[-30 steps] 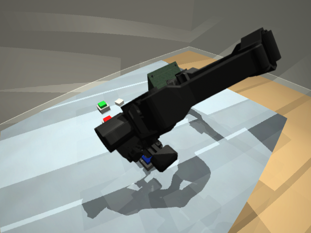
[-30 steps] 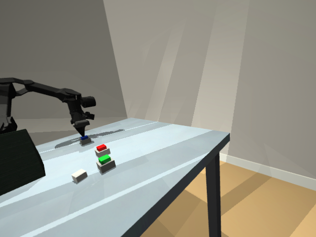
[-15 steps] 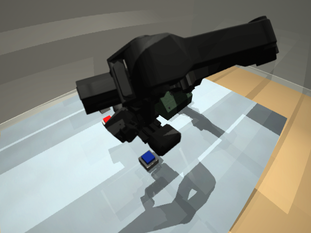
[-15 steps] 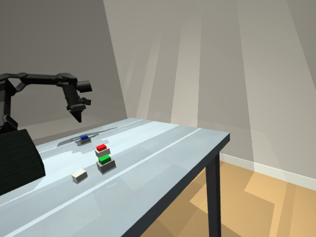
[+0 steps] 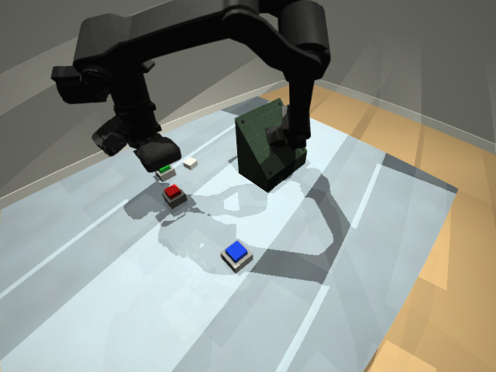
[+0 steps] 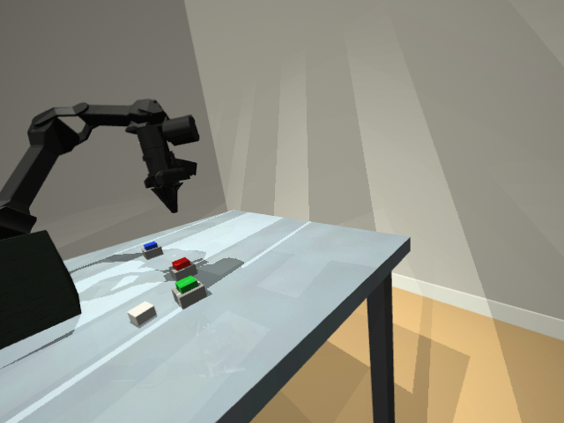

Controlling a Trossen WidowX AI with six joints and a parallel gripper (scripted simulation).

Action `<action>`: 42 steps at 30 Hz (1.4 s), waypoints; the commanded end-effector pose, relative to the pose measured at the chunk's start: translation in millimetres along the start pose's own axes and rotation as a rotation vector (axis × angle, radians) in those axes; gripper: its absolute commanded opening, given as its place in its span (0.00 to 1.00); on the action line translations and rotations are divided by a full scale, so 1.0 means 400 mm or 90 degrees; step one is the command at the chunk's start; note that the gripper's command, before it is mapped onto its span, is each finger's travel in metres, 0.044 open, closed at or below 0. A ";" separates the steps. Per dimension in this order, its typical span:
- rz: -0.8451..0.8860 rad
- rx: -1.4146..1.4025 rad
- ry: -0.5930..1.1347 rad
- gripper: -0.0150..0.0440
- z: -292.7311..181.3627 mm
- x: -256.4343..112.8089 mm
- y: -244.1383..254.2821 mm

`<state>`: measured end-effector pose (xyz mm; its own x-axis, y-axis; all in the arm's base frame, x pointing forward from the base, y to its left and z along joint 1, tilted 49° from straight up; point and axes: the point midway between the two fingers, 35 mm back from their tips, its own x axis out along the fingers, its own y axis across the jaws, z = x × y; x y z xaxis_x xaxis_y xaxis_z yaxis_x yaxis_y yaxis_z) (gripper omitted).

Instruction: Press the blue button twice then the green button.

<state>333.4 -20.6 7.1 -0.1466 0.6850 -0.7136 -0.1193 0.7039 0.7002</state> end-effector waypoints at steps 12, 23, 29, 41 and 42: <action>0.029 -0.015 0.009 0.29 -0.127 0.072 -0.395; 0.031 -0.016 0.008 0.29 -0.128 0.227 -0.386; 0.031 -0.016 0.008 0.29 -0.127 0.238 -0.386; 0.032 -0.016 0.008 0.29 -0.128 0.288 -0.383; 0.032 -0.016 0.008 0.29 -0.128 0.292 -0.383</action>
<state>286.1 -62.0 -178.5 -0.1657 0.7131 -0.6812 -0.1439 0.6659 0.7320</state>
